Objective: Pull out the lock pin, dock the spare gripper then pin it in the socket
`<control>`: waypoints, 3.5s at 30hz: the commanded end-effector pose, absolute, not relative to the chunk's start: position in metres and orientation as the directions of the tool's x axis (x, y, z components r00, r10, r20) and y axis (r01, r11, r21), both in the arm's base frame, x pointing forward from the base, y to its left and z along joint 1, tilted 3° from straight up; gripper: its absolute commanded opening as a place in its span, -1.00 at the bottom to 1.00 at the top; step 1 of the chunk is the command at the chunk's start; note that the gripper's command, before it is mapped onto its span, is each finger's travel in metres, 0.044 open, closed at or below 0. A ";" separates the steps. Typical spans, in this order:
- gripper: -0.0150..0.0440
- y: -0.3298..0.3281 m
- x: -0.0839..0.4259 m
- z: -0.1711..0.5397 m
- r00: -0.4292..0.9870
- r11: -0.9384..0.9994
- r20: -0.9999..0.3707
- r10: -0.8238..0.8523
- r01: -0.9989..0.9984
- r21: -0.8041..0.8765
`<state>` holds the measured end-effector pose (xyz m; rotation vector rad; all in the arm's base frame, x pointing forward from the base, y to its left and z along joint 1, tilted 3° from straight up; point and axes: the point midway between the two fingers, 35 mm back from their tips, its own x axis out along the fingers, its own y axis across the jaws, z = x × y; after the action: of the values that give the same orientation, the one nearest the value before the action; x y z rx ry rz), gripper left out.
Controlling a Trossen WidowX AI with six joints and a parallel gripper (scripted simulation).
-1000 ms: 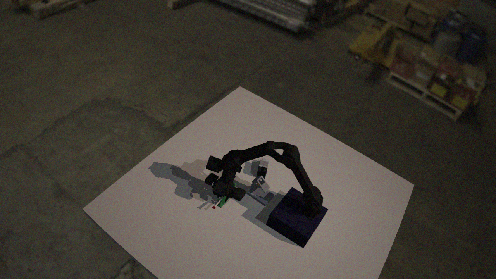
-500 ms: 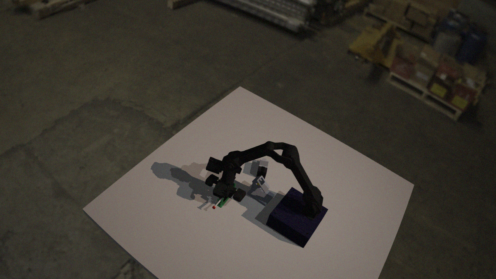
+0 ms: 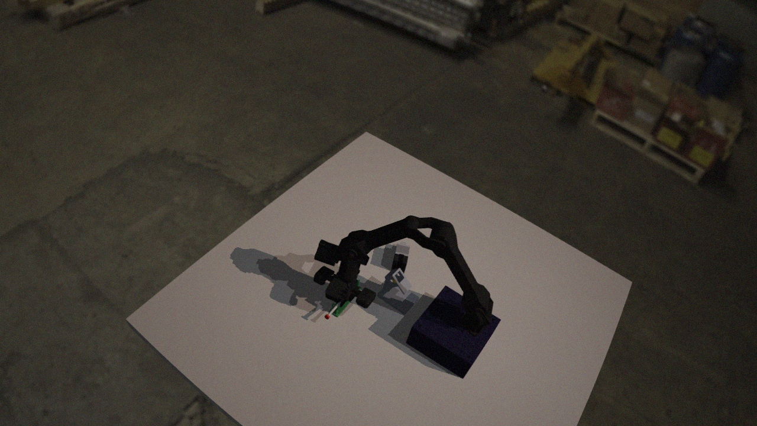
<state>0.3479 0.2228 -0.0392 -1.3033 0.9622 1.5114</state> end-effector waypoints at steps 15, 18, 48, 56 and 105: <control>-0.49 0.221 0.342 -0.017 -0.075 -0.301 -0.990 0.119 -0.953 0.036; -0.49 0.220 0.340 -0.014 -0.083 -0.301 -0.990 0.115 -0.952 0.045; -0.49 0.189 0.354 0.000 -0.107 -0.276 -0.989 0.099 -0.958 0.076; -0.49 0.170 0.365 0.009 -0.107 -0.263 -0.989 0.099 -0.962 0.078; -0.49 0.166 0.365 -0.038 -0.103 -0.266 -0.989 0.105 -0.961 0.072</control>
<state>0.3656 0.1670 -0.0290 -1.2619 1.0483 1.5167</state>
